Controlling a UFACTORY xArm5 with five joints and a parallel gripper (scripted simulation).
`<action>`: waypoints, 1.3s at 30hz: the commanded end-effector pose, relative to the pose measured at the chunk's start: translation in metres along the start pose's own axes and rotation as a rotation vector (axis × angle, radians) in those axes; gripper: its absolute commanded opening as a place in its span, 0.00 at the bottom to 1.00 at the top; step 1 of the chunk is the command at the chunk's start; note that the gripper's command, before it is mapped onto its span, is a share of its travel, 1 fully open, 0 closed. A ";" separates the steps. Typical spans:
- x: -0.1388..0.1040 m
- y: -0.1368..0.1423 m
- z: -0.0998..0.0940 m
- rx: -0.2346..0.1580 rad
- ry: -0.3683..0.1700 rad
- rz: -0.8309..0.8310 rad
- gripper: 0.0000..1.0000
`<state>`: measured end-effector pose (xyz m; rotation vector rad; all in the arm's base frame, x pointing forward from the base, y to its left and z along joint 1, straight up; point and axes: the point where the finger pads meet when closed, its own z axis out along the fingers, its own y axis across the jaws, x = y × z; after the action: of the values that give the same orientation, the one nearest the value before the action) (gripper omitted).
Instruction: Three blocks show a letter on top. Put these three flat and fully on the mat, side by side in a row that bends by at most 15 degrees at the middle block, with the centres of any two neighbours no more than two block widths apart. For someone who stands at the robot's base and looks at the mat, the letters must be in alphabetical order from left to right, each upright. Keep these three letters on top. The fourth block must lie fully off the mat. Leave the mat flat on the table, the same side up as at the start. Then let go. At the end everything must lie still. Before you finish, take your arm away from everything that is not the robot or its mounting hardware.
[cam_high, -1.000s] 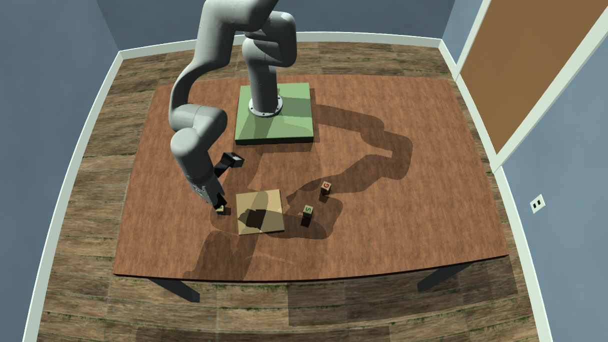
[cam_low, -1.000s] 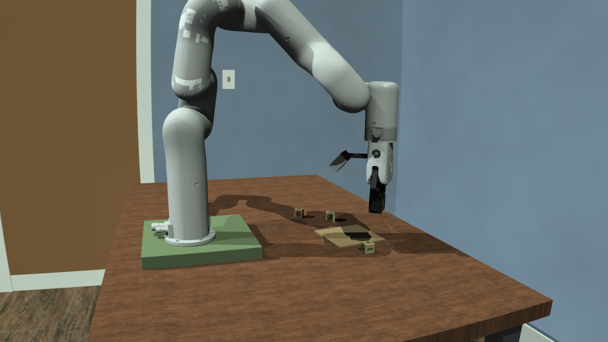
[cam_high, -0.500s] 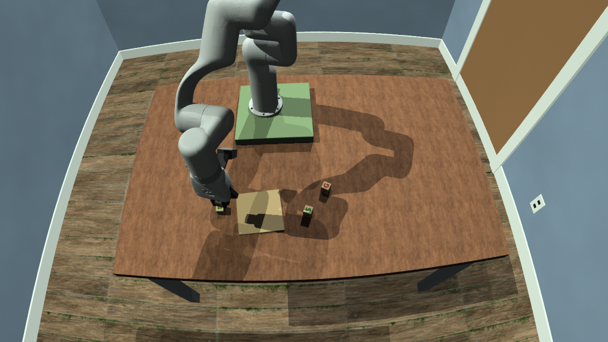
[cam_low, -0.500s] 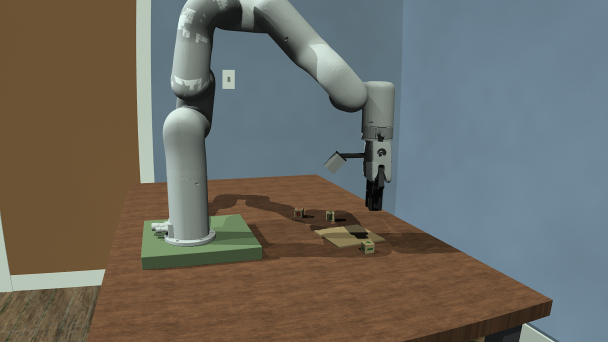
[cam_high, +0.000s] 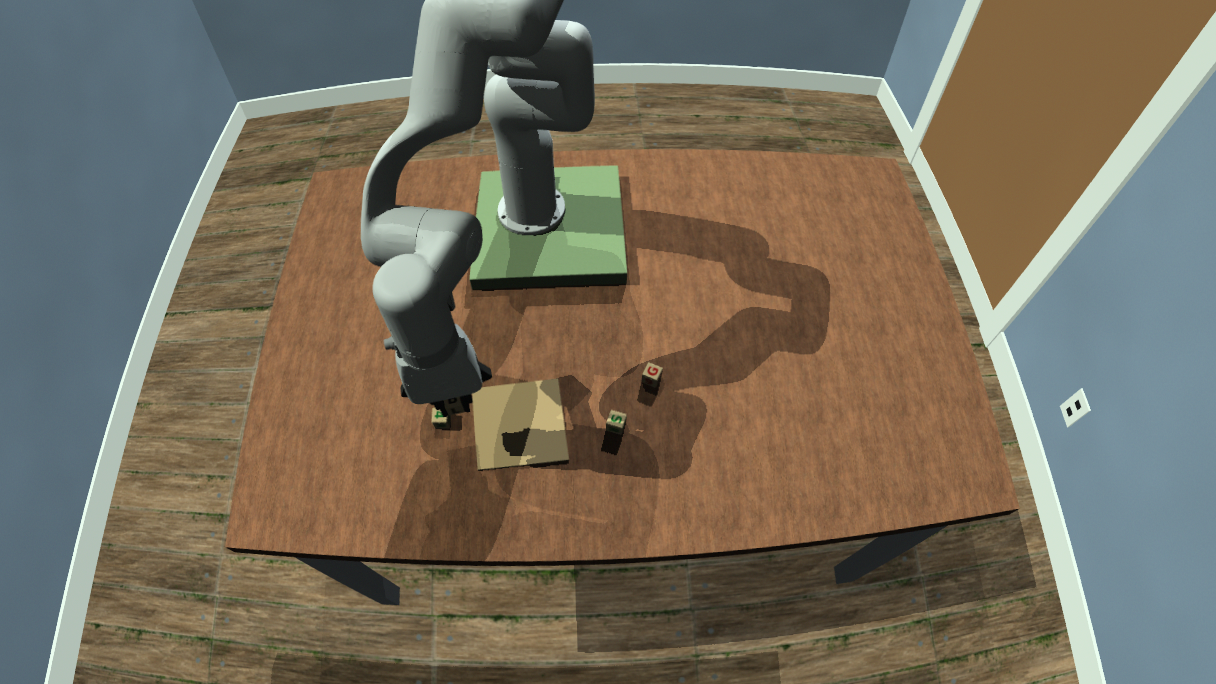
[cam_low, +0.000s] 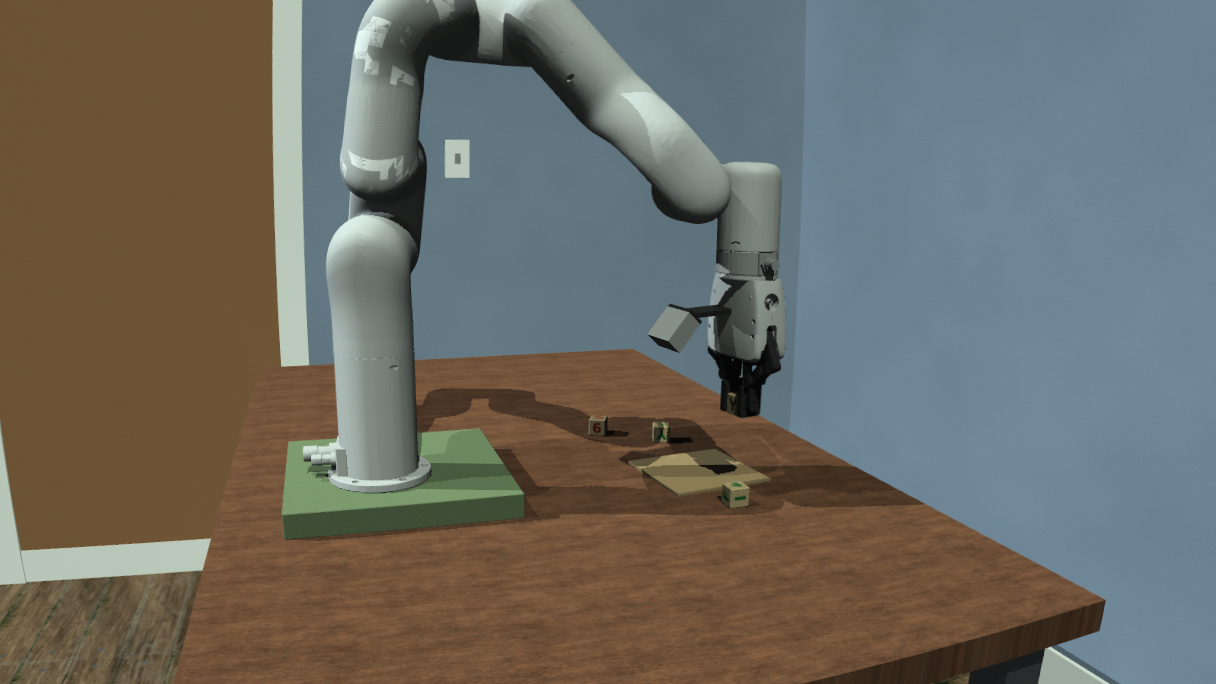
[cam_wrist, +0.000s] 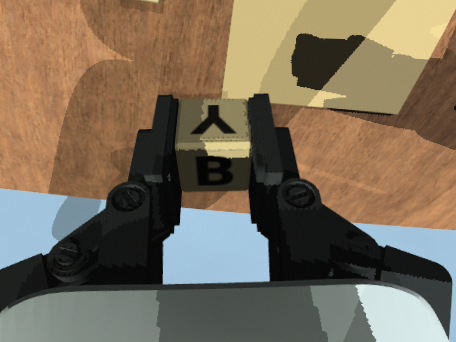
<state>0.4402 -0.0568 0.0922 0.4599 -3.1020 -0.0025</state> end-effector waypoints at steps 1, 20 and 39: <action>-0.002 0.005 -0.002 0.002 -0.004 -0.139 0.21; -0.007 0.030 -0.002 0.003 -0.003 -0.713 0.21; -0.009 0.054 -0.003 0.004 -0.002 -1.286 0.21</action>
<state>0.4330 -0.0065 0.0934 2.1063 -2.3248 -0.0066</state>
